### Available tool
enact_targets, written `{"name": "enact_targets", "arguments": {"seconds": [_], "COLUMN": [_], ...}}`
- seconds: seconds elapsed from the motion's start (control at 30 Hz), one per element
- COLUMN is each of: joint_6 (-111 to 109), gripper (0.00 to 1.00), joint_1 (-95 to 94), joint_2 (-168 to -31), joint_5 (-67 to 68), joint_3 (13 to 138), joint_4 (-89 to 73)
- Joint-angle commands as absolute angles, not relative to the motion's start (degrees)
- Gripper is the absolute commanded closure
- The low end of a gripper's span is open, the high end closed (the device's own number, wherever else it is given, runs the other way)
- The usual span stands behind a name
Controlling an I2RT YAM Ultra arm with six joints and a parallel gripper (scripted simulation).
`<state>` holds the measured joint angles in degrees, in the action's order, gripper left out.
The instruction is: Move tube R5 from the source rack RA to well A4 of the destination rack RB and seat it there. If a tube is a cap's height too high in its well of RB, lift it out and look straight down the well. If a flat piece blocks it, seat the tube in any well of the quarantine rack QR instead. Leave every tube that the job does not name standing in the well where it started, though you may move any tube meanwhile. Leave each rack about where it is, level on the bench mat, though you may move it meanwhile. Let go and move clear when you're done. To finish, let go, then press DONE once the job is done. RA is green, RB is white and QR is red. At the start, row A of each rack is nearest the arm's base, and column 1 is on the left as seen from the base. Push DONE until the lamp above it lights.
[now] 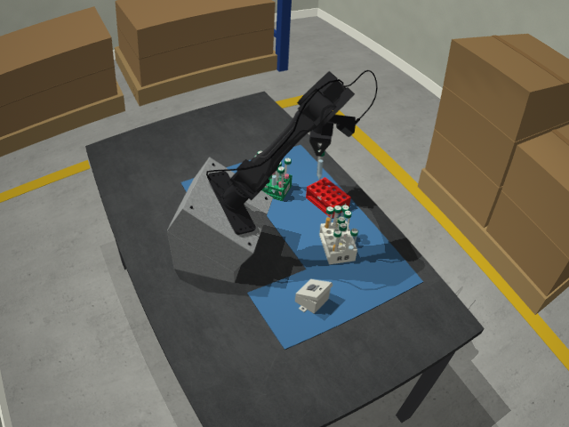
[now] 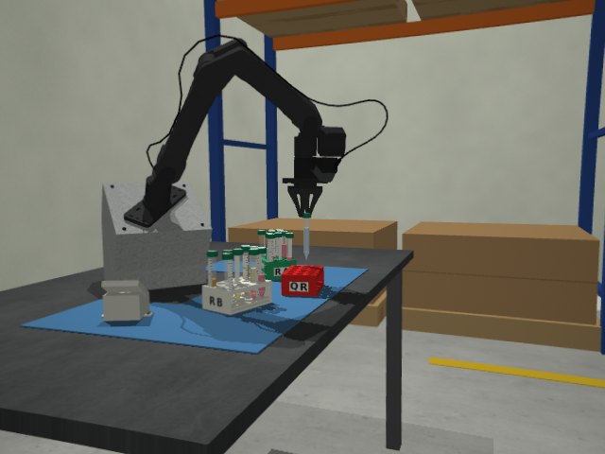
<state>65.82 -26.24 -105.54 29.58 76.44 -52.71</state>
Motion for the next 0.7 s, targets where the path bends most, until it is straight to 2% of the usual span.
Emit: {"name": "enact_targets", "arguments": {"seconds": [0.0,0.67], "joint_6": [66.01,64.89], "gripper": [1.00,1.00], "joint_1": [-27.75,-27.22], "joint_2": [-105.09,-105.76], "joint_5": [30.30,30.25], "joint_3": [77.16,74.65], "joint_4": [-51.55,-50.14]}}
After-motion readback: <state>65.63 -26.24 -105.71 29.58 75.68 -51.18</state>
